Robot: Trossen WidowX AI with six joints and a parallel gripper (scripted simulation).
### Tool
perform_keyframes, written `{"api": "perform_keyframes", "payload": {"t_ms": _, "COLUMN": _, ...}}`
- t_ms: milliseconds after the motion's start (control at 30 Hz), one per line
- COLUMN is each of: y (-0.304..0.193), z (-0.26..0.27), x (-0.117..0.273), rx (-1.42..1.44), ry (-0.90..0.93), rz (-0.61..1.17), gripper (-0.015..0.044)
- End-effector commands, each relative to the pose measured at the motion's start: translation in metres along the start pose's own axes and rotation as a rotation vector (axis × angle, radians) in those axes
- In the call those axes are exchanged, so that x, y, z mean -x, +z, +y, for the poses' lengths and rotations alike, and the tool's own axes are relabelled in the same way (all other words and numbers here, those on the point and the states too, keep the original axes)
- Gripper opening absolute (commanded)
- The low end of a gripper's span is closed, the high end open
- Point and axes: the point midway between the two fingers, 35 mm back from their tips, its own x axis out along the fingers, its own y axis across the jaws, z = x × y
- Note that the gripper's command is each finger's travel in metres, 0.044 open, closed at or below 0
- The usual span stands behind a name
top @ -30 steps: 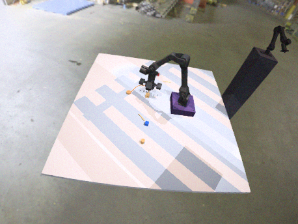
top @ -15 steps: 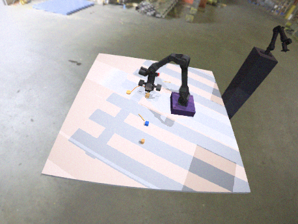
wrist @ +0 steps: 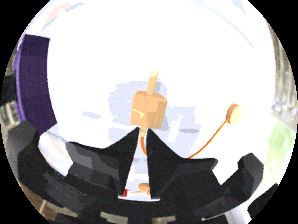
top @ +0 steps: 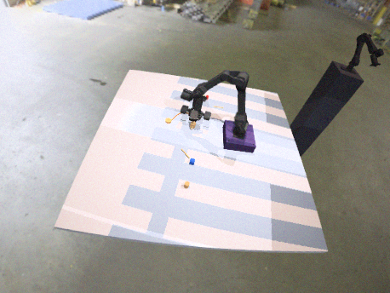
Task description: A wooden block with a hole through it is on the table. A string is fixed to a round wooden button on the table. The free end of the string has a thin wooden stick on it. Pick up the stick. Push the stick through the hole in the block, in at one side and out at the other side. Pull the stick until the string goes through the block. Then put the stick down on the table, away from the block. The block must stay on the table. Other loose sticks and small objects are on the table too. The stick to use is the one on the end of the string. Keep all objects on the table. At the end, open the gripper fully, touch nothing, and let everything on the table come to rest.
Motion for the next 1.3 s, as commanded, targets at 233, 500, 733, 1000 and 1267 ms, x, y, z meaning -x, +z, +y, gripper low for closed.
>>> {"api": "perform_keyframes", "payload": {"t_ms": 233, "y": -0.002, "z": -0.003, "x": 0.039, "rx": 0.000, "ry": 0.000, "rz": 0.000, "gripper": 0.0124}}
{"api": "perform_keyframes", "payload": {"t_ms": 500, "y": -0.003, "z": 0.000, "x": 0.080, "rx": 0.000, "ry": 0.000, "rz": 0.000, "gripper": 0.0124}}
{"api": "perform_keyframes", "payload": {"t_ms": 733, "y": 0.003, "z": -0.004, "x": 0.076, "rx": -0.327, "ry": -0.013, "rz": -0.004, "gripper": 0.0124}}
{"api": "perform_keyframes", "payload": {"t_ms": 1000, "y": 0.017, "z": -0.004, "x": 0.077, "rx": -1.072, "ry": -0.005, "rz": -0.016, "gripper": 0.0124}}
{"api": "perform_keyframes", "payload": {"t_ms": 1267, "y": 0.029, "z": -0.003, "x": 0.077, "rx": -1.616, "ry": 0.007, "rz": -0.023, "gripper": 0.0124}}
